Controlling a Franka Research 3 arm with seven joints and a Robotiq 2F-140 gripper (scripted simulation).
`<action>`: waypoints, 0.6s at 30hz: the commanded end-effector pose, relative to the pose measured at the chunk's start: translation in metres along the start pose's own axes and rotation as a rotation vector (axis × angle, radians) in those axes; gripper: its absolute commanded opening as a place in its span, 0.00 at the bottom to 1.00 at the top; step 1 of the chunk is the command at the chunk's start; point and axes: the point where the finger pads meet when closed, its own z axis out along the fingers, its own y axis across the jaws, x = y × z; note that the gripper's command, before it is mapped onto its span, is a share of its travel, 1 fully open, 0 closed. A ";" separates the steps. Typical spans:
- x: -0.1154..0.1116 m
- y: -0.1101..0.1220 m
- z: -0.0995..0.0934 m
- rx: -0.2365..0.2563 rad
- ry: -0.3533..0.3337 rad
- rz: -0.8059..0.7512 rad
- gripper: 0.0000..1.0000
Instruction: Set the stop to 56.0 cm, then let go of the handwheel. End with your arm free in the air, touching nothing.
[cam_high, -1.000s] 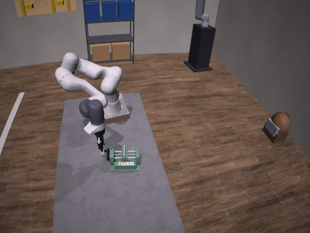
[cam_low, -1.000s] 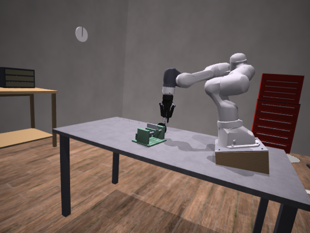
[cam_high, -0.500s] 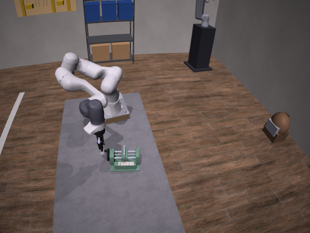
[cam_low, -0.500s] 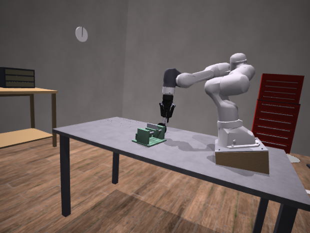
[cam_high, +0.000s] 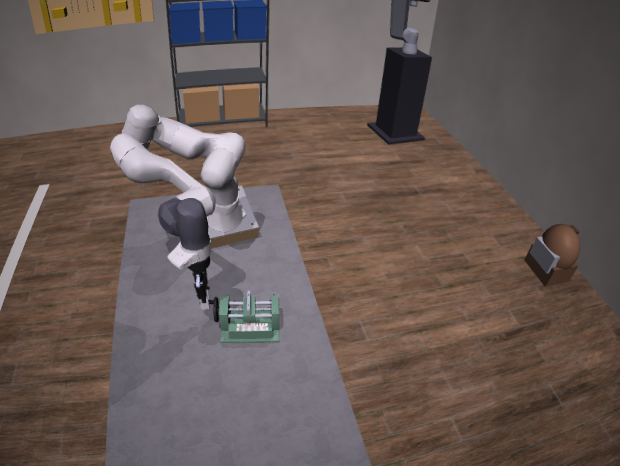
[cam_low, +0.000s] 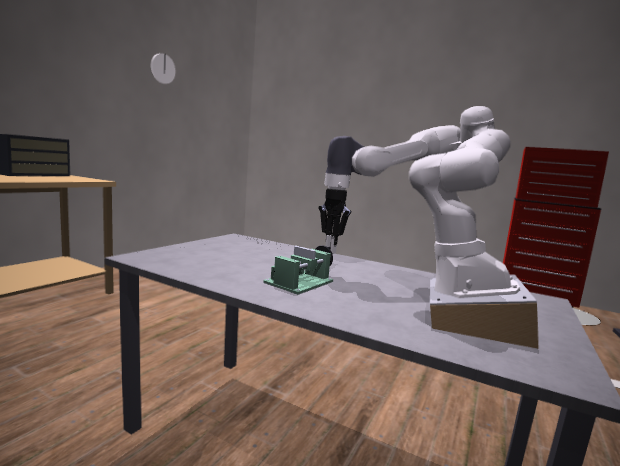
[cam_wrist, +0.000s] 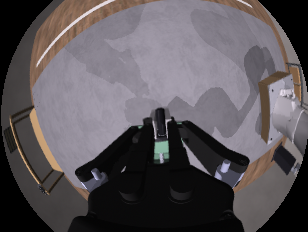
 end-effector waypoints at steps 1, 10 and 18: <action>0.000 0.003 0.002 -0.004 0.001 0.003 0.04; 0.000 0.004 0.002 -0.004 0.001 0.003 0.04; 0.000 0.006 0.003 -0.004 0.001 0.003 0.04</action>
